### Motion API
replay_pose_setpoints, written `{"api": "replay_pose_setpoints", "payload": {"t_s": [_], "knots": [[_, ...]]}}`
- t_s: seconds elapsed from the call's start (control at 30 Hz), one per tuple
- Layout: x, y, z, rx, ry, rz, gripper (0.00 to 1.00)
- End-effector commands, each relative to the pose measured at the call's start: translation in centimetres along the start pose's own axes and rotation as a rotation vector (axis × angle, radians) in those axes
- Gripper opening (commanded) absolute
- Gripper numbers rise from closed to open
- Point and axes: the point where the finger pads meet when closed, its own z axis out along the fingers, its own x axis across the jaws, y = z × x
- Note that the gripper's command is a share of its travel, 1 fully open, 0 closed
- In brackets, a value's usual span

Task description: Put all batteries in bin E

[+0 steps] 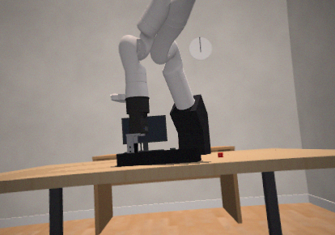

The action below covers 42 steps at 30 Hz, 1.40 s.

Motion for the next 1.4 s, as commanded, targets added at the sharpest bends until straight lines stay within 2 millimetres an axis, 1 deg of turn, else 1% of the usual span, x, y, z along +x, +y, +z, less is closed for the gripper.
{"api": "replay_pose_setpoints", "payload": {"t_s": [0.0, 0.23, 0.33, 0.43, 1.2, 1.23, 1.37], "knots": [[-0.2, 0.4, -0.3, -0.007, -0.004, -0.001, 0.68], [-0.2, 0.4, -1.2, -0.007, -0.004, -0.001, 0.68], [-0.2, 0.4, -1.3, -0.007, -0.004, -0.001, 0.68], [-0.2, 0.3, -2.7, -0.007, -0.004, -0.001, 0.68], [-0.2, 0.5, -2.7, -0.007, -0.004, -0.001, 0.68], [-0.2, 0.5, -3.1, -0.007, -0.004, -0.001, 1.00], [-0.2, 0.5, -4.7, -0.007, -0.004, -0.001, 1.00]]}}
